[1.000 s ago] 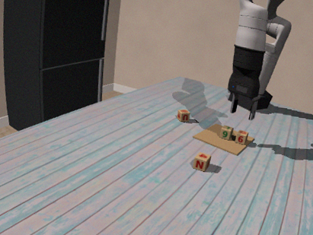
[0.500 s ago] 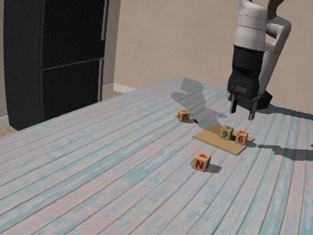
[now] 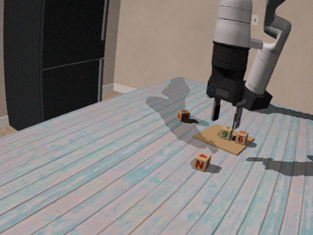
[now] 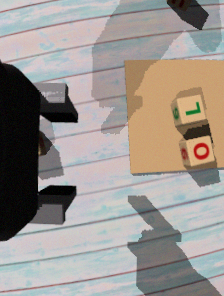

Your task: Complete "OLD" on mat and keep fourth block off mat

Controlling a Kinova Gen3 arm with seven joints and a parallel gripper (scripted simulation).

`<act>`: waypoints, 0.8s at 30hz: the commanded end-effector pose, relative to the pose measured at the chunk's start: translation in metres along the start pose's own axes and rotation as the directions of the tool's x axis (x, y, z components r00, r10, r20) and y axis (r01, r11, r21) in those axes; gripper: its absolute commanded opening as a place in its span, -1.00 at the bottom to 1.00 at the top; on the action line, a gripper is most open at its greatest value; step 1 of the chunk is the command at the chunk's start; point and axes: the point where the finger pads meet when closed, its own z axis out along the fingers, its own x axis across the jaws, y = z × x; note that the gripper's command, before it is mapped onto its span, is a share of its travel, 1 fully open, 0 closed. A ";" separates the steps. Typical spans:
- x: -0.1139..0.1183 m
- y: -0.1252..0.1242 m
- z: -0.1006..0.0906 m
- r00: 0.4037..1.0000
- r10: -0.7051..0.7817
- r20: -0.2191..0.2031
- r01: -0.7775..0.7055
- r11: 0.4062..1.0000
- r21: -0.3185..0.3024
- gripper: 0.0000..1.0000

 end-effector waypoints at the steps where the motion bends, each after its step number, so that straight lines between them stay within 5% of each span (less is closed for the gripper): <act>1: -0.002 0.032 0.010 1.000 0.006 0.005 -0.006 1.000 0.010 1.00; 6: -0.005 0.068 0.011 1.000 0.006 0.011 -0.006 1.000 0.009 1.00; 12: -0.008 0.082 0.012 1.000 0.006 0.016 -0.006 1.000 0.009 1.00; 24: -0.008 0.086 0.011 1.000 0.006 0.015 -0.007 1.000 0.007 1.00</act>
